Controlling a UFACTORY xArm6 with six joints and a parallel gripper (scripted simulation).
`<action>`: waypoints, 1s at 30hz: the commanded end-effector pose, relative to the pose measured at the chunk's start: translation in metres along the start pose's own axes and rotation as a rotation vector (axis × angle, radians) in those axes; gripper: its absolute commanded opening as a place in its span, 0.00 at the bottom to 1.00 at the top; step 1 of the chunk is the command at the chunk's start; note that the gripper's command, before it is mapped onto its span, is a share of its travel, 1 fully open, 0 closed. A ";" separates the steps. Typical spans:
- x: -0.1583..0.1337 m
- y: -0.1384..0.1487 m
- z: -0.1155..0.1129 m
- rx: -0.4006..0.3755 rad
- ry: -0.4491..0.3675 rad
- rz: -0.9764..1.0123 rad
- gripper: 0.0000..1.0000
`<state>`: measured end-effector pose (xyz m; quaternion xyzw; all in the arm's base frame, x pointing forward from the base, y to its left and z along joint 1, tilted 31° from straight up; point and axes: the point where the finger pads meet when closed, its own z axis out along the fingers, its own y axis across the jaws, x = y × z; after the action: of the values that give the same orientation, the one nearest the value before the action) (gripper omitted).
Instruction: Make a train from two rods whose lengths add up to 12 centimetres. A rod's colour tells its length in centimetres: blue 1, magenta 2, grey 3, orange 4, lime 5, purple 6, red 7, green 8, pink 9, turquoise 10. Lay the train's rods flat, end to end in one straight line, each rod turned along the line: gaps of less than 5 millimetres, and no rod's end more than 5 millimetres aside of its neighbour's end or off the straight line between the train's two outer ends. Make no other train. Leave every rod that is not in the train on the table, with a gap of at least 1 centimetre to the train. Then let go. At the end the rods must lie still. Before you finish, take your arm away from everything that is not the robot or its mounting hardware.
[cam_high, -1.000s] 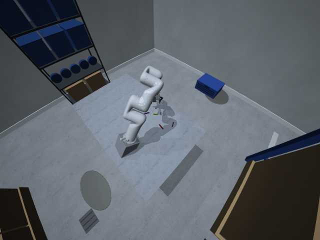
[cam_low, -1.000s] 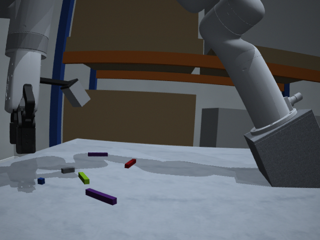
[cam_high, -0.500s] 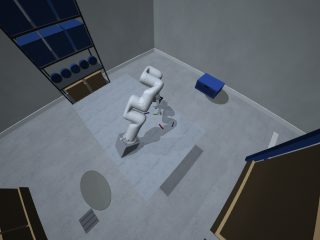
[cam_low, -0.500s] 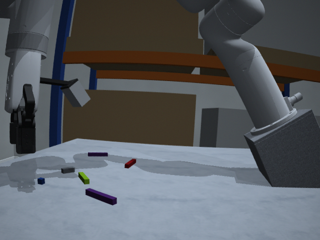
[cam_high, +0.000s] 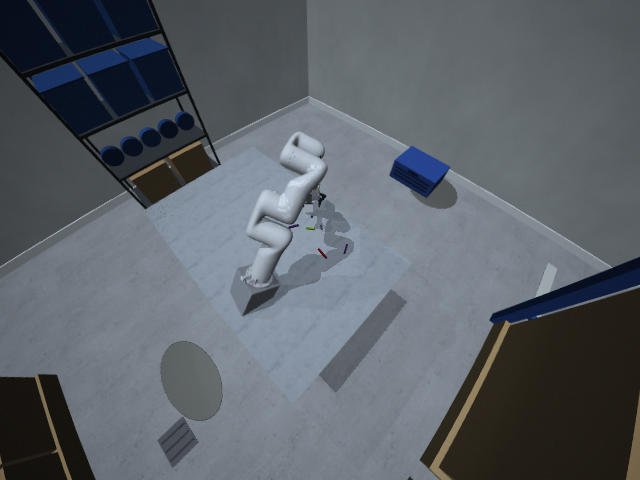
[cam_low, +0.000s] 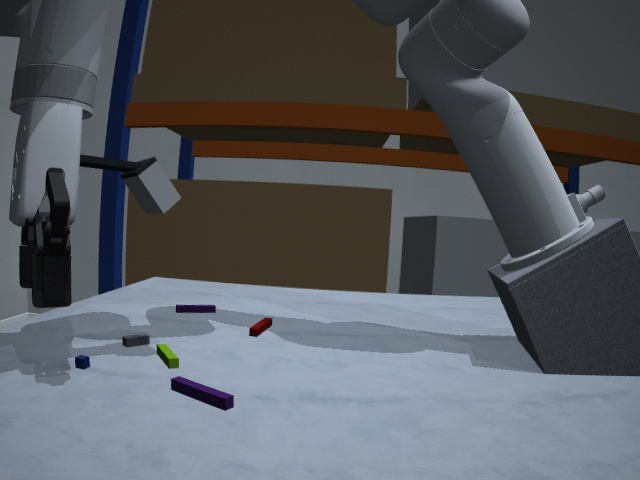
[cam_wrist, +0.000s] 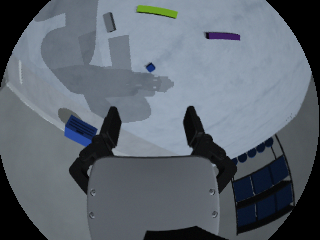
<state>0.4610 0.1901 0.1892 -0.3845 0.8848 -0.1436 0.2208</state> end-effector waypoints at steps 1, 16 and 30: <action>-0.001 0.000 -0.001 0.001 -0.003 0.001 1.00; 0.005 -0.003 -0.001 0.001 -0.003 0.001 1.00; 0.082 -0.027 -0.001 0.001 -0.002 0.001 1.00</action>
<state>0.4281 0.1152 0.1764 -0.3832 0.8864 -0.1447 0.2156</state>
